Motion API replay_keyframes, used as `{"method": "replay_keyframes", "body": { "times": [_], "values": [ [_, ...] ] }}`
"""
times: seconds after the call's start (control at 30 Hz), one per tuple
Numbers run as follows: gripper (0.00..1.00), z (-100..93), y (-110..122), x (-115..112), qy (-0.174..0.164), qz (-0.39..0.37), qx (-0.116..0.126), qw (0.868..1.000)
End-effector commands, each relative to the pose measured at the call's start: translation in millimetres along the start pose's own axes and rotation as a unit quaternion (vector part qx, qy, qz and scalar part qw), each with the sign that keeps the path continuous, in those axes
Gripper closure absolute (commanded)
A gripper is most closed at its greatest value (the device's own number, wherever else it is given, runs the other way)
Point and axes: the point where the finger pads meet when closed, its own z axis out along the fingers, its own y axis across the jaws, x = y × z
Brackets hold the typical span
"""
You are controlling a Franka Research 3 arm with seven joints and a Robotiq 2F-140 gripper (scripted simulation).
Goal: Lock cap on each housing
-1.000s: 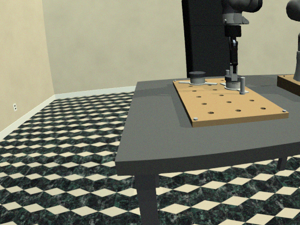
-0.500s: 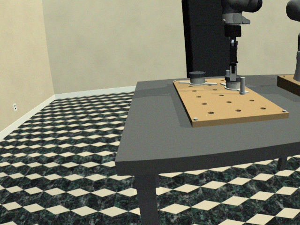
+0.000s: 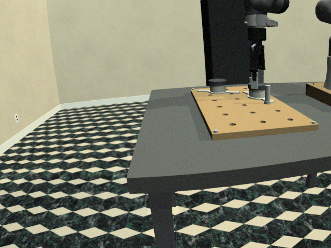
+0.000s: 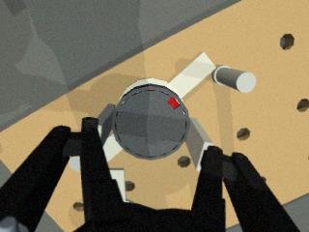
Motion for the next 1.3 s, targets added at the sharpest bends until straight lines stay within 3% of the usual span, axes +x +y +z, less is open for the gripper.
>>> {"method": "replay_keyframes", "body": {
  "times": [0.0,0.4,0.93,1.27],
  "values": [
    [0.90,0.8,2.7,2.8,0.006,0.066,0.000,0.998],
    [0.90,0.8,2.7,2.8,0.006,0.095,0.000,0.995],
    [0.90,0.8,2.7,2.8,0.006,0.248,0.001,0.969],
    [0.90,0.8,2.7,2.8,0.006,0.263,0.001,0.965]
  ]
}}
